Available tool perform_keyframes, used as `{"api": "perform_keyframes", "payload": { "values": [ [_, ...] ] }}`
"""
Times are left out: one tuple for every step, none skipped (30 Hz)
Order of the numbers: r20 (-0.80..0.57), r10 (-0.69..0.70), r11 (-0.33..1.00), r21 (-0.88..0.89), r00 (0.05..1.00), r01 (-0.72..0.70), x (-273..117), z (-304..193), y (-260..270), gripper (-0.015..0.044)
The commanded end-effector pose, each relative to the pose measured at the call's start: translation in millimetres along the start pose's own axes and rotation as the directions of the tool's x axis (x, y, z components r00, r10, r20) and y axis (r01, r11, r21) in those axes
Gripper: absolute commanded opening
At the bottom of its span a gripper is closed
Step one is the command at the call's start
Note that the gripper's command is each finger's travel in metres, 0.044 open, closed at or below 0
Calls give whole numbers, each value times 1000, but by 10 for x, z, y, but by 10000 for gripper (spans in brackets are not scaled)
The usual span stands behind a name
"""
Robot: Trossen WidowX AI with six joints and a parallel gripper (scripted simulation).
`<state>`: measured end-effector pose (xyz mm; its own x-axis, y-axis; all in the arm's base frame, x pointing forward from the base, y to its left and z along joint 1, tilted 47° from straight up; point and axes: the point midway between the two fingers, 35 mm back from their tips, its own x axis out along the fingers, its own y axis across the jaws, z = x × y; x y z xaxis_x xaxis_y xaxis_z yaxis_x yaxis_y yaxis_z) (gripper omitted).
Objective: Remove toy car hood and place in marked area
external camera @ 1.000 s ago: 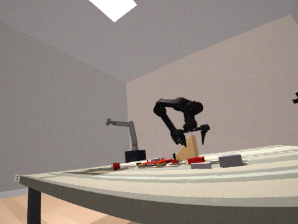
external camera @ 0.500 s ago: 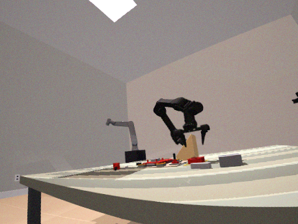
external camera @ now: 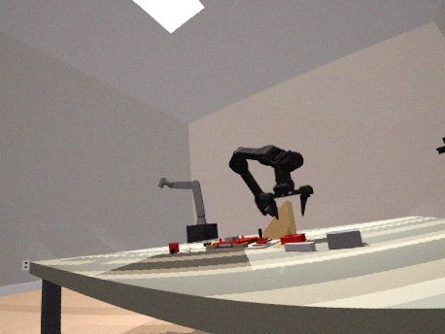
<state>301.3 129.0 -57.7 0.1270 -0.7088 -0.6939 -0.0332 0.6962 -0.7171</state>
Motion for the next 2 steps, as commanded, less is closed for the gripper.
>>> {"api": "perform_keyframes", "payload": {
  "values": [
    [-2, 2, 1000, 5, 1000, -2, -4, -1, 1, 440],
    [-2, 2, 1000, 5, 1000, -2, -4, -1, 1, 440]
  ]
}}
